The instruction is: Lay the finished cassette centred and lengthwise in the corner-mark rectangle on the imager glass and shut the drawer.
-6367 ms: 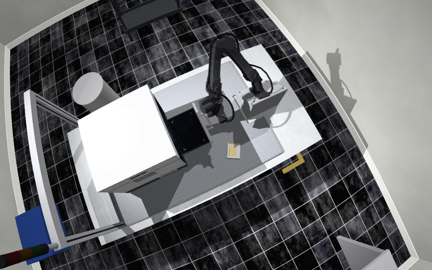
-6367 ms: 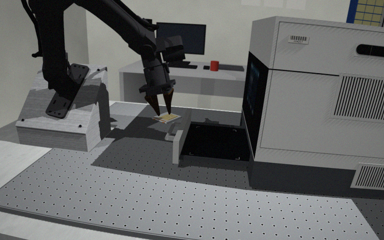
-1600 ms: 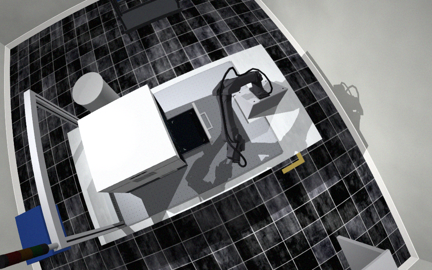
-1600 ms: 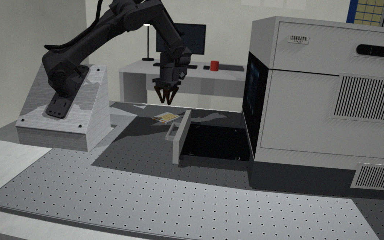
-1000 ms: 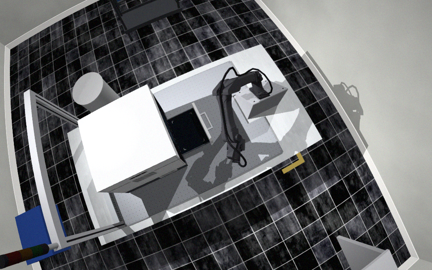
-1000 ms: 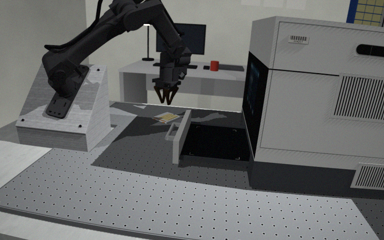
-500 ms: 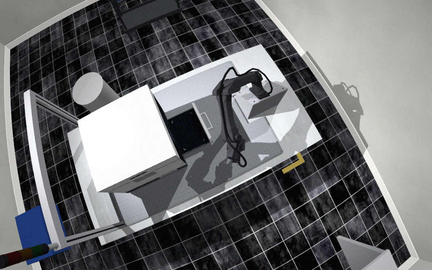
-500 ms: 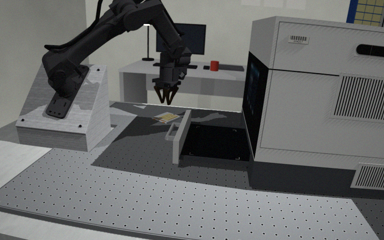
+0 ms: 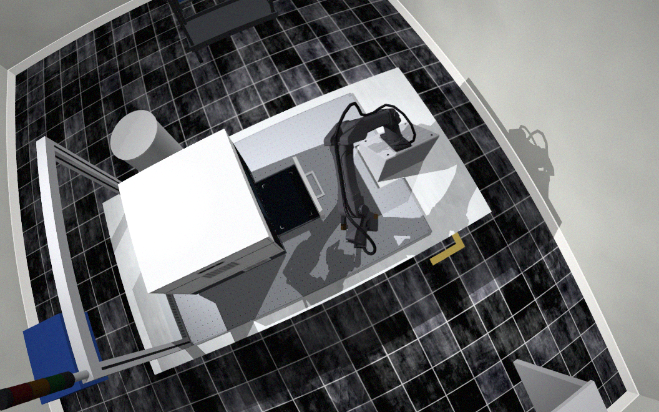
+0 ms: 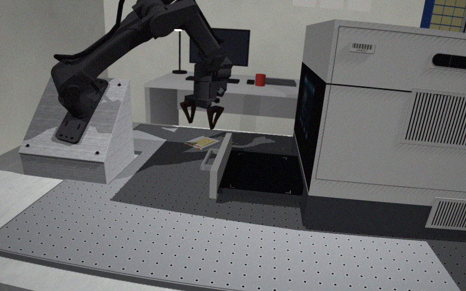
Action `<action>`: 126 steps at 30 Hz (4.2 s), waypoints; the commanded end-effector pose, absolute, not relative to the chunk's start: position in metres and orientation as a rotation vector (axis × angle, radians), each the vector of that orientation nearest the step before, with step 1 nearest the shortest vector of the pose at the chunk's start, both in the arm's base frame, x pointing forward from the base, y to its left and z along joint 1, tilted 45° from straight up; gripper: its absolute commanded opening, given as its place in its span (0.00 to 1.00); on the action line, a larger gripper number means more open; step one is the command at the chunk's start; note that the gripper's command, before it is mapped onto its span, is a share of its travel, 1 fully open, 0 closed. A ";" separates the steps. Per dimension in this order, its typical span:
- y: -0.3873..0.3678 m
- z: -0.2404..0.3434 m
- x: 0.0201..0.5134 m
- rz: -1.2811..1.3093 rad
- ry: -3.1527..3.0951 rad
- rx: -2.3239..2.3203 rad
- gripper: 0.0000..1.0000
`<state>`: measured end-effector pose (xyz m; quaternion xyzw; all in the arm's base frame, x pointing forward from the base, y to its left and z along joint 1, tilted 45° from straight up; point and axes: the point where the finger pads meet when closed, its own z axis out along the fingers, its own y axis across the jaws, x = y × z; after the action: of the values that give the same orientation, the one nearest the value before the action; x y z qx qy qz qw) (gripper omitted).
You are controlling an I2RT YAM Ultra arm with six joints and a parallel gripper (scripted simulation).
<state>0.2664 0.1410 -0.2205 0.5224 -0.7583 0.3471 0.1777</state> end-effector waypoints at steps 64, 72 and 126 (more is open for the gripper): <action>0.138 -0.246 0.280 0.985 -2.174 1.519 1.00; 0.117 -0.256 0.278 0.990 -2.156 1.492 1.00; 0.133 -0.251 0.290 0.985 -2.209 1.517 1.00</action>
<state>0.2744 0.1081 -0.2585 0.5217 -0.7588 0.3470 0.1779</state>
